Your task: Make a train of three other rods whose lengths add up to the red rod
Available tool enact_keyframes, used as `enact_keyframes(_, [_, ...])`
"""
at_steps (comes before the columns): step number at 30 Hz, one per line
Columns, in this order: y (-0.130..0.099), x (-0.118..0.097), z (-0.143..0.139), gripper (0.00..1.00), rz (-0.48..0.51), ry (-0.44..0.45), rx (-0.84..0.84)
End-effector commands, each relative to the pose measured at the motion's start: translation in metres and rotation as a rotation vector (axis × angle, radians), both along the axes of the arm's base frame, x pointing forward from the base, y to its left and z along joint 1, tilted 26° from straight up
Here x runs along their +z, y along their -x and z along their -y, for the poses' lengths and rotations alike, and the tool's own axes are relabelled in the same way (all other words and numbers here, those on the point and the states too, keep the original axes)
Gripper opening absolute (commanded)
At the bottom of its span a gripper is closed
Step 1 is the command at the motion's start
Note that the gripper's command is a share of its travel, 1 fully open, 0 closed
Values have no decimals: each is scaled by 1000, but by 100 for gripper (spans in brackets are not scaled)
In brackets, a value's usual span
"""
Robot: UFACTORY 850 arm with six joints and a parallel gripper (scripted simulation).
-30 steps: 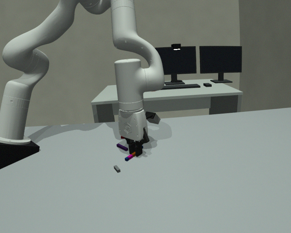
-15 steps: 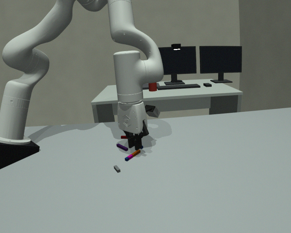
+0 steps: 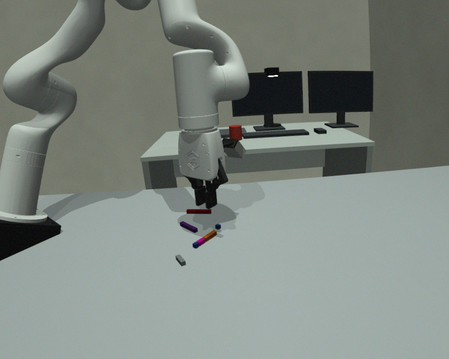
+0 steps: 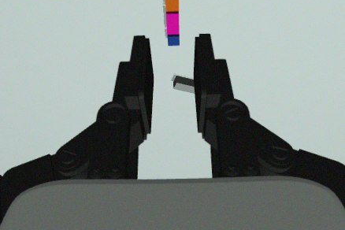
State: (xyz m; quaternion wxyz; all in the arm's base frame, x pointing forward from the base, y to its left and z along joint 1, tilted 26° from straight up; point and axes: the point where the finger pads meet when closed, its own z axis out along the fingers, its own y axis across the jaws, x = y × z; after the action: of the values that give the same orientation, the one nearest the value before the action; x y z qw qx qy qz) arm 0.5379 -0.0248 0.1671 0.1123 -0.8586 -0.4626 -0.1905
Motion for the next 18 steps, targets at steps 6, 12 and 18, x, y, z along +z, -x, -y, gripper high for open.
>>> enact_keyframes(6, [1, 6, 2, 100, -1, 0, 0])
enact_keyframes(12, [1, 6, 2, 100, -1, 0, 0])
enact_keyframes(18, [1, 6, 2, 100, -1, 0, 0])
